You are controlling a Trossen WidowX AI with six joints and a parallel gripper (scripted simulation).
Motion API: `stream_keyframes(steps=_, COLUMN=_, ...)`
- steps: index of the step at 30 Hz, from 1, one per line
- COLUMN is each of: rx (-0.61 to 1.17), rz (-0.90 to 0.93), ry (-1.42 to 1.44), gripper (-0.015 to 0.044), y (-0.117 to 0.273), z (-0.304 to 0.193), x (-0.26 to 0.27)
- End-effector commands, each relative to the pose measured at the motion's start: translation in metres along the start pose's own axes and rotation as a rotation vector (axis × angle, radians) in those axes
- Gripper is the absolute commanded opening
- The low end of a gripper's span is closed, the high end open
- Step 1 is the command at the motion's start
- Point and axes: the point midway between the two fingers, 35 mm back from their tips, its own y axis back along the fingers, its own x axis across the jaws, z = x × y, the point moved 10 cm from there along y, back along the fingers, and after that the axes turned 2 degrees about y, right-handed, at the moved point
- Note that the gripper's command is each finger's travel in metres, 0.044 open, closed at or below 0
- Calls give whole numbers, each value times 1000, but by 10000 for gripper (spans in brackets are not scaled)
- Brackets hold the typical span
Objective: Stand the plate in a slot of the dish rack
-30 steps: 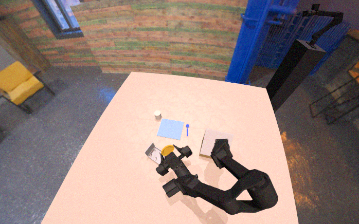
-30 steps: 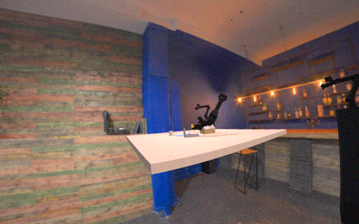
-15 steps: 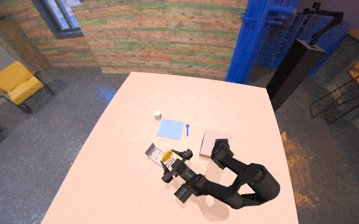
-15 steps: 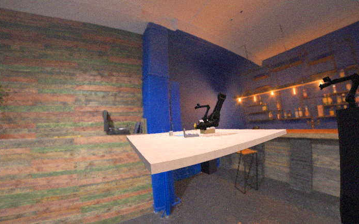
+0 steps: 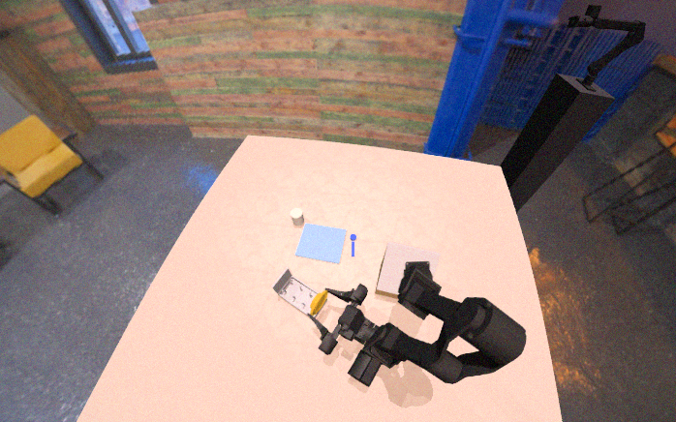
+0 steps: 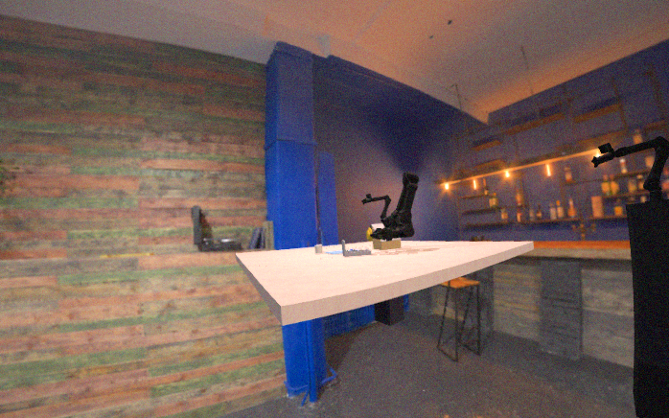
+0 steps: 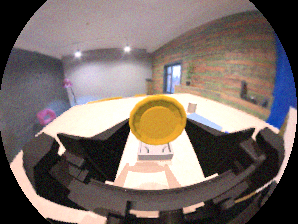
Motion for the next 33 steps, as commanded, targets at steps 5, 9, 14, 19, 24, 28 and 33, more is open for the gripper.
stream_keyframes(steps=5, rx=-15, rz=4, ry=-10, gripper=0, y=1, z=0, x=-2)
stream_keyframes(steps=9, rx=-13, rz=4, ry=-9, gripper=0, y=-2, z=-5, x=-1)
stream_keyframes(steps=14, rx=-11, rz=4, ry=-8, gripper=0, y=-6, z=-12, x=0)
stream_keyframes(steps=19, rx=-11, rz=4, ry=-10, gripper=0, y=-10, z=-19, x=1)
stream_keyframes(steps=24, rx=-11, rz=4, ry=-12, gripper=0, y=-15, z=-25, x=0)
stream_keyframes(steps=28, rx=-11, rz=4, ry=-13, gripper=0, y=-22, z=-27, x=0)
stream_keyframes(steps=33, rx=-11, rz=5, ry=-14, gripper=0, y=-27, z=-29, x=0)
